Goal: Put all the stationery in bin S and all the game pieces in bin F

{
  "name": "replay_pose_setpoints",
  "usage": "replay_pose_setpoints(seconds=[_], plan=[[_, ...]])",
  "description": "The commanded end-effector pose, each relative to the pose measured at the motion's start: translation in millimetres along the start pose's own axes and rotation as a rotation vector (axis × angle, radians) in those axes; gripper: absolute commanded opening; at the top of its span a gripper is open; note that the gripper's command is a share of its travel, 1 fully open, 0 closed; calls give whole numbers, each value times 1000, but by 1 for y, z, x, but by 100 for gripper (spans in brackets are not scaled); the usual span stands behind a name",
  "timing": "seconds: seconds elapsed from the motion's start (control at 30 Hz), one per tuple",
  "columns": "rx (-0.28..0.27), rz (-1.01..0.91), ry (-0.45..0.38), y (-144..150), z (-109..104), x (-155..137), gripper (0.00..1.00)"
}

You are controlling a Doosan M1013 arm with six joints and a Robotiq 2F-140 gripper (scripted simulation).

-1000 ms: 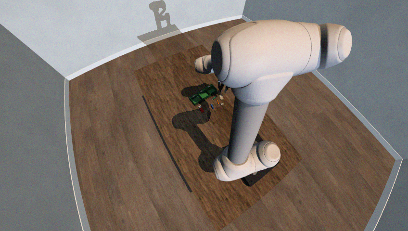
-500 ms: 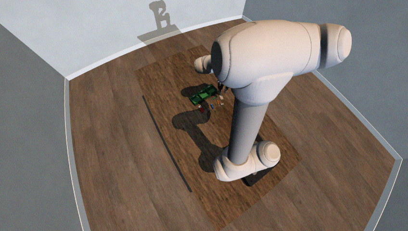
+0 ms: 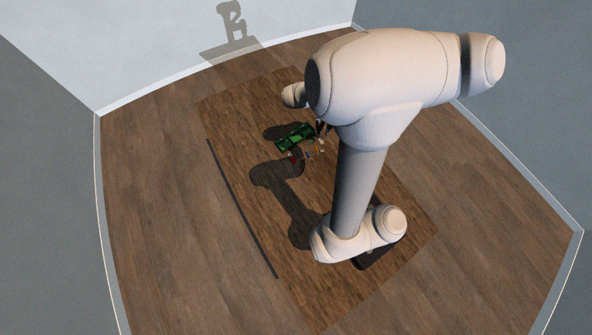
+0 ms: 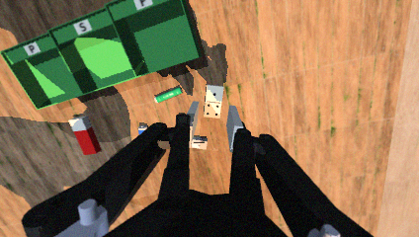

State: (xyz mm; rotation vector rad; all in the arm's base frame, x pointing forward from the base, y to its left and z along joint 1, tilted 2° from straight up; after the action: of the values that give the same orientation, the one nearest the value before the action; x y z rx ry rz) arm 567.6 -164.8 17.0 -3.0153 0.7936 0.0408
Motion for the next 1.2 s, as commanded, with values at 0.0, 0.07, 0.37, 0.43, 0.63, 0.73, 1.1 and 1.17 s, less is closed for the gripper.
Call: replay_pose_setpoints(seconds=[0.0, 0.07, 0.37, 0.43, 0.63, 0.73, 1.1, 1.17], plan=[[0, 0, 0, 0, 15, 0, 25], [0, 0, 0, 0, 23, 0, 25], [0, 0, 0, 0, 46, 0, 25], [0, 0, 0, 0, 46, 0, 25], [0, 0, 0, 0, 54, 0, 25], [0, 0, 0, 0, 58, 0, 25], [0, 0, 0, 0, 58, 0, 25], [0, 0, 0, 0, 58, 0, 25]])
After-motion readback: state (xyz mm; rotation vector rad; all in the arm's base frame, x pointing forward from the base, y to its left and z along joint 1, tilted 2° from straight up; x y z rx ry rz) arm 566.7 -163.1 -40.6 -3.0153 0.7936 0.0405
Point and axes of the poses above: the point where the finger pads meet when closed, its own z axis out along the fingers, its own y axis across the jaws, x = y × z, the point moved 2 cm from there along -z, back along the fingers, and after that the axes turned 7 degrees about z, right-handed, at the moved point
